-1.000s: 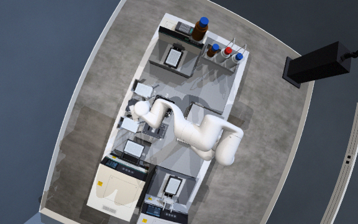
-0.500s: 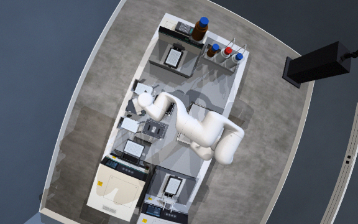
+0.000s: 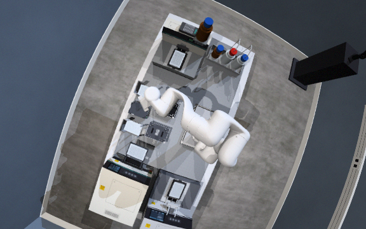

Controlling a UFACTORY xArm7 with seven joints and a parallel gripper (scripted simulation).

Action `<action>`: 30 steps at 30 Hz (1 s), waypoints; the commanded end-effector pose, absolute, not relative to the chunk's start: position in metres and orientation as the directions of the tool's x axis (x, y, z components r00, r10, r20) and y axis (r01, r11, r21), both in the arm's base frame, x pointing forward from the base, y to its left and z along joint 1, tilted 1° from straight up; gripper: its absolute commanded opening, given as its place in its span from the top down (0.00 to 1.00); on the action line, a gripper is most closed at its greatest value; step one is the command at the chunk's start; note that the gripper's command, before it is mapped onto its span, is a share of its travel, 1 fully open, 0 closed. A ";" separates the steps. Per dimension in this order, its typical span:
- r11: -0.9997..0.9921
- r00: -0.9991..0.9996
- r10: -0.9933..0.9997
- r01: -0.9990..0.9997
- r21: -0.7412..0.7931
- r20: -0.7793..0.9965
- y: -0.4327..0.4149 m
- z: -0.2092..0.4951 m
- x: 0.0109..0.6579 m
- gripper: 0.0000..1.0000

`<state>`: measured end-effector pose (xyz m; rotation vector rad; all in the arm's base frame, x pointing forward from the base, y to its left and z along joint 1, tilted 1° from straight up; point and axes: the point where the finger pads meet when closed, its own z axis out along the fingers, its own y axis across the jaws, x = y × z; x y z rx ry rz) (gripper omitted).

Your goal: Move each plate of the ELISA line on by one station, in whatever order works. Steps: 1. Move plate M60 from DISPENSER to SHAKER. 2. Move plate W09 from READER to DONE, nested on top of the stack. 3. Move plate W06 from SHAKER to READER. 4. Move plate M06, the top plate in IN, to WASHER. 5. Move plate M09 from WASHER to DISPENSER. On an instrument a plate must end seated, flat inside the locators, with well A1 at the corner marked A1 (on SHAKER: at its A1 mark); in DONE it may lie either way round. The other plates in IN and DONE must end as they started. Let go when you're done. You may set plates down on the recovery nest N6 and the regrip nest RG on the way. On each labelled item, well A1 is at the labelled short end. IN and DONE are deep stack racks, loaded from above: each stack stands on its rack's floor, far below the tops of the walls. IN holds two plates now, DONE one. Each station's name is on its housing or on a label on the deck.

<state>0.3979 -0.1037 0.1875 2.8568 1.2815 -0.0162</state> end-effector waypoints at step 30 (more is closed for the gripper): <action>-0.463 0.463 0.886 0.886 0.006 -0.013 -0.200 0.190 0.398 0.00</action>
